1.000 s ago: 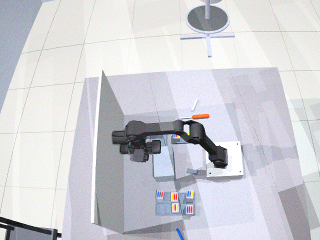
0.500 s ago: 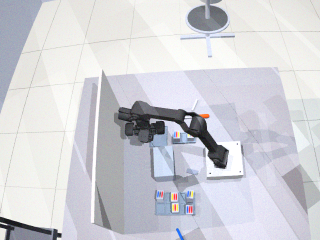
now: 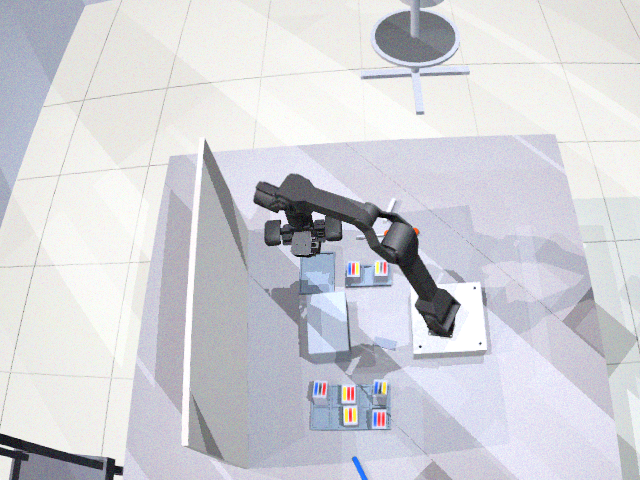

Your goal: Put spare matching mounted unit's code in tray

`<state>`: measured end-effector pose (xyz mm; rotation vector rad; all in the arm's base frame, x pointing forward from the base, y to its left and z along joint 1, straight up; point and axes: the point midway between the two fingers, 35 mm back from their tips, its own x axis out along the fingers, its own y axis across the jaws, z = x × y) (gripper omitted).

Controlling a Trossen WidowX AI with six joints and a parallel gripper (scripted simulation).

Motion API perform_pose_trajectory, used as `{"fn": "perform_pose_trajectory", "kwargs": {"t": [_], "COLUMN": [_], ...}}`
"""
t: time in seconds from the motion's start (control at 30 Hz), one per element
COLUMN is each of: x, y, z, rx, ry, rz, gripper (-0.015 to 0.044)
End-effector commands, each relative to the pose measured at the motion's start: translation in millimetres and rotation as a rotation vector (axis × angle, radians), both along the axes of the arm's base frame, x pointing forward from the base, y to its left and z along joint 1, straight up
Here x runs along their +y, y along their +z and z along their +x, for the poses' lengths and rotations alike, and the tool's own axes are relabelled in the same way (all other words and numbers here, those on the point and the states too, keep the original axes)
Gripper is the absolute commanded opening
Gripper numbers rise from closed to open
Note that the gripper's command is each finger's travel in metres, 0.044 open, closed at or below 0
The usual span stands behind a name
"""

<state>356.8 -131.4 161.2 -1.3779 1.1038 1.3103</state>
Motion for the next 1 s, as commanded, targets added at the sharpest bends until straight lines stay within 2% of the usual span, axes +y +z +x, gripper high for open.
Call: {"fn": "perform_pose_trajectory", "kwargs": {"t": [0.0,0.97], "x": [-2.8,-5.0], "y": [-1.0,-25.1], "z": [-1.4,4.2], "rx": [0.005,0.004], "ry": [0.011,0.011], "rz": [0.000,-0.001], "gripper": [0.0000,0.0000]}}
